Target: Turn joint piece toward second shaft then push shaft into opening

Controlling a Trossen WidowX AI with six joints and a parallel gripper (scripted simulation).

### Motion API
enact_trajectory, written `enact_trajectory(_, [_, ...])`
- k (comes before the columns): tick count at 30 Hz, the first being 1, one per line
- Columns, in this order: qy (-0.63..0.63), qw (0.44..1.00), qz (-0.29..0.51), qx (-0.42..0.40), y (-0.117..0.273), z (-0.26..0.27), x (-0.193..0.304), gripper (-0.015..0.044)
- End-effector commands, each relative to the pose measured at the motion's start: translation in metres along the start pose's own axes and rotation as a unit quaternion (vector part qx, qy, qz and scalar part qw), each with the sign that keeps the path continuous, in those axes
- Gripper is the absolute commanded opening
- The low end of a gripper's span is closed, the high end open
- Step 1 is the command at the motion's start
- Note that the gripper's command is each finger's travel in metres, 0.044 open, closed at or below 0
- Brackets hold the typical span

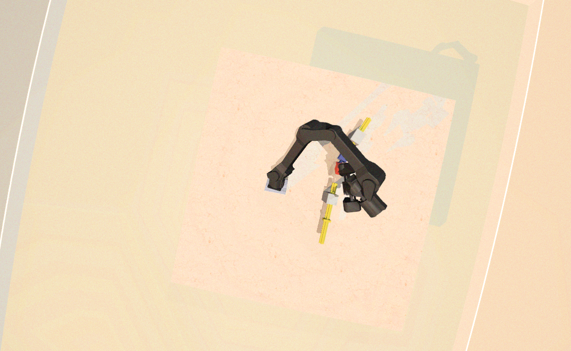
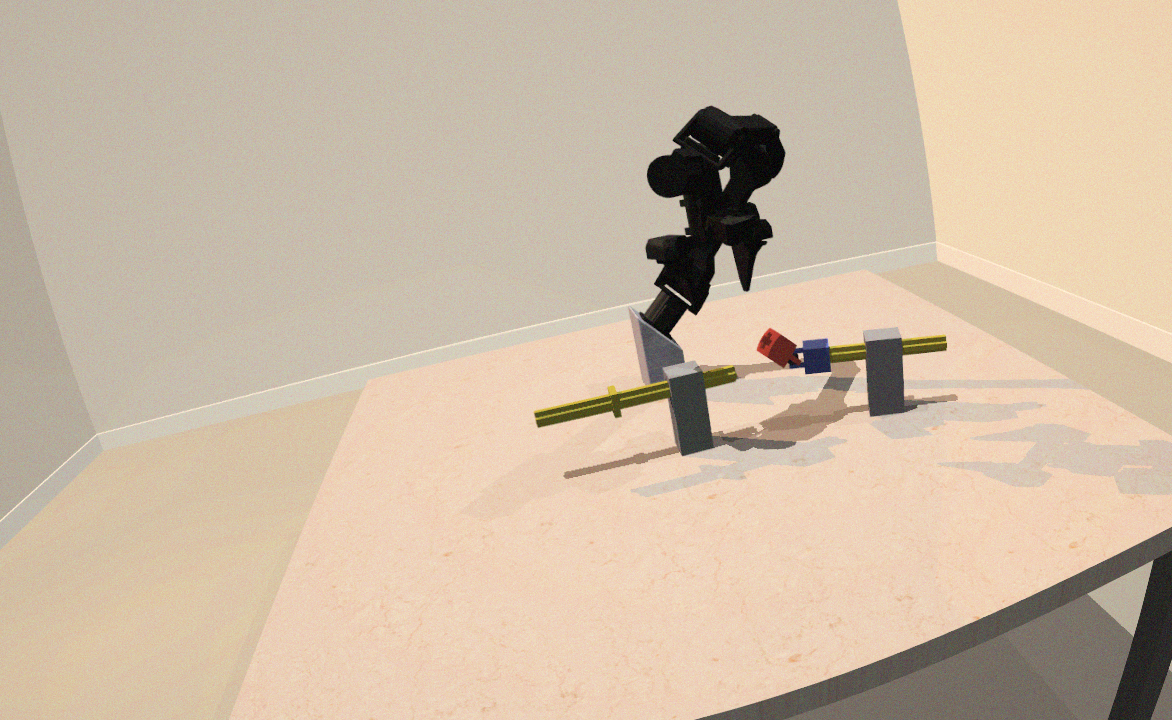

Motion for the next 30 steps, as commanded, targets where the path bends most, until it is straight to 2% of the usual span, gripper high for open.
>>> enact_trajectory(1, [0.055,0.998,0.003,-0.003,-0.002,0.0,0.0,0.044])
enact_trajectory(15, [0.26,0.966,0.01,-0.01,-0.007,-0.001,-0.001,0.044])
enact_trajectory(30, [0.466,0.884,0.014,-0.02,-0.012,-0.001,-0.002,0.044])
Point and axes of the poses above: the point midway between the two fingers, 35 mm back from their tips, its own y axis back along the fingers, its own z axis across the jaws, x = y × z, the point moved 4 cm from there along y, back along the fingers, and after that the axes turned 7 degrees about -y, right-handed, at the moved point
